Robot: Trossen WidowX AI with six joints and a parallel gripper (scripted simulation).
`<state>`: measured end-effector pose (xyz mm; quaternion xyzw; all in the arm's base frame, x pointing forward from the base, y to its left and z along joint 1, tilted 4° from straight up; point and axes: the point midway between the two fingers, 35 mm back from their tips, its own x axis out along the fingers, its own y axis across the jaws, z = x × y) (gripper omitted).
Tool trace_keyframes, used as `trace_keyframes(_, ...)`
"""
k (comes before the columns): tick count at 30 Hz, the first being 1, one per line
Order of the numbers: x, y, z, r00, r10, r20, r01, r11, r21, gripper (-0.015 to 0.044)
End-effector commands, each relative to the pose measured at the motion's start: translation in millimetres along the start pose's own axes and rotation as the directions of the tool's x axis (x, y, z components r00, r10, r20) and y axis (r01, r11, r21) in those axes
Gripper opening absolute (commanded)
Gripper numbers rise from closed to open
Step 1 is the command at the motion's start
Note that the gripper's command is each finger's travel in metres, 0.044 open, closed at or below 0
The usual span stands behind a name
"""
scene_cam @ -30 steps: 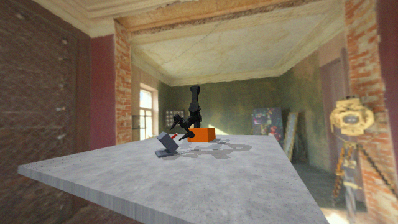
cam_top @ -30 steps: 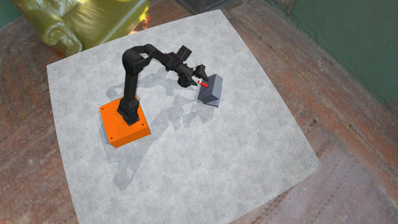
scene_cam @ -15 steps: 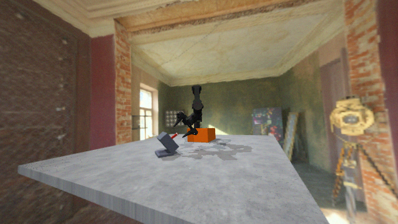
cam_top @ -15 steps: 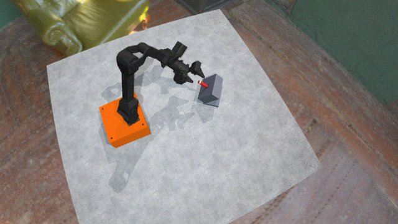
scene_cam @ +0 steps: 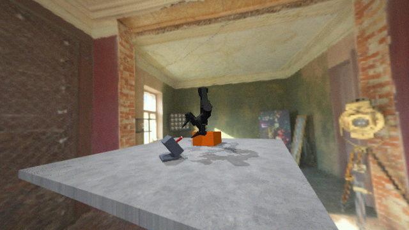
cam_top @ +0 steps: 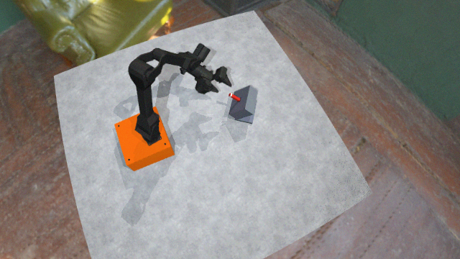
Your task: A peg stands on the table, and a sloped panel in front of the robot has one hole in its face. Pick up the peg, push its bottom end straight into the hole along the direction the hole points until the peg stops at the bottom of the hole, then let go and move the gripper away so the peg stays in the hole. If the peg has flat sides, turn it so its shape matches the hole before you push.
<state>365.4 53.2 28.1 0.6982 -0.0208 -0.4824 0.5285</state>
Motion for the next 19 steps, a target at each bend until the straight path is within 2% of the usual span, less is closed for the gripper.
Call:
trace_keyframes(1,-9.3,0.5,-0.2,1.000,0.005,0.000,-0.005,1.000,0.002,0.0440)
trace_keyframes(19,-29.4,-1.1,-0.4,1.000,0.004,0.000,-0.004,1.000,0.001,0.0440)
